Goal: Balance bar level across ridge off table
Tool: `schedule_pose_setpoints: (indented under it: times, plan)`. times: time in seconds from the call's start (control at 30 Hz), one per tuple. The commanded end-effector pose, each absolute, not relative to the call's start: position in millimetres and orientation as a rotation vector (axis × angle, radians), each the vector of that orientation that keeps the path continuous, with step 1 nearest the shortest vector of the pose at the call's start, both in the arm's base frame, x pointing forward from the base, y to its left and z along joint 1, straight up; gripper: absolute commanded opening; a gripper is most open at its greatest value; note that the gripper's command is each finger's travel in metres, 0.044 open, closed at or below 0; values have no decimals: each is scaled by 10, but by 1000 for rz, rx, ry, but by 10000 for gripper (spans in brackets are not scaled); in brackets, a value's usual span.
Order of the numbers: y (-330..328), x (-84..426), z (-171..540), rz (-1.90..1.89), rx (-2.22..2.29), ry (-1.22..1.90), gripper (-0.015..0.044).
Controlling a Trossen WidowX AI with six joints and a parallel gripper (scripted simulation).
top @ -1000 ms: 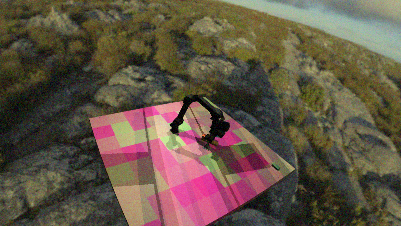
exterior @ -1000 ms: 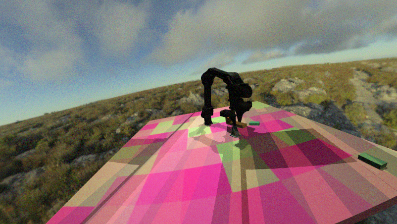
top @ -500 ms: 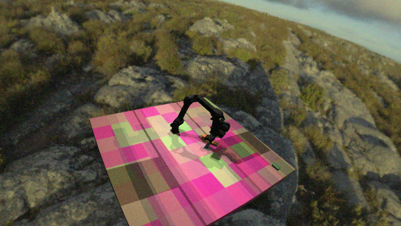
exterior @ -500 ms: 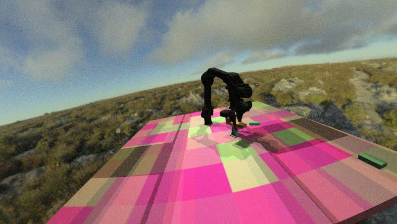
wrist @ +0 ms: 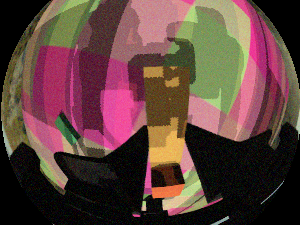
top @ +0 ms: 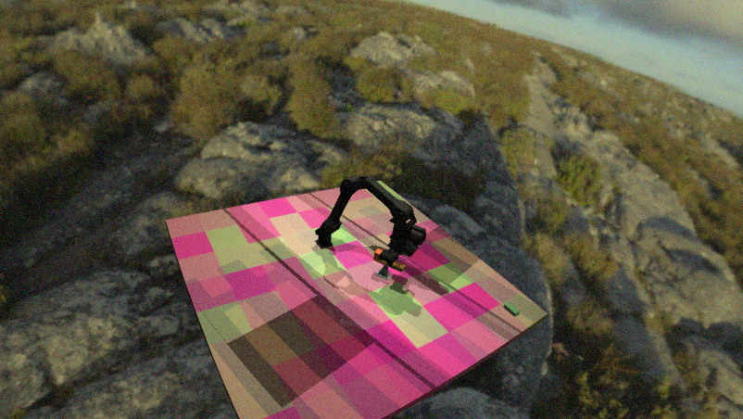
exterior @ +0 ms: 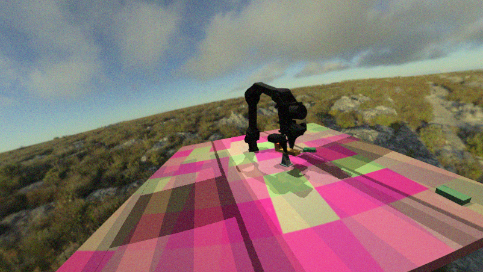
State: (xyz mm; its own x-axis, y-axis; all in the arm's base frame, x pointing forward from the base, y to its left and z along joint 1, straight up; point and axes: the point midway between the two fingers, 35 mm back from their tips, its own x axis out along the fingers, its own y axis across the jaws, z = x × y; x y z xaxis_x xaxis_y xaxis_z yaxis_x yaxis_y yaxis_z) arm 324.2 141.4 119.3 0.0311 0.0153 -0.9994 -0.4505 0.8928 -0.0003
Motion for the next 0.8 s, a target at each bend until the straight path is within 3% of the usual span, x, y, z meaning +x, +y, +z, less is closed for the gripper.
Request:
schedule_pose_setpoints:
  times: [0.0,0.77]
  plan:
    - [1413,3244,1186,370,-360,1505,0]
    - [1413,3244,1167,370,-360,1505,0]
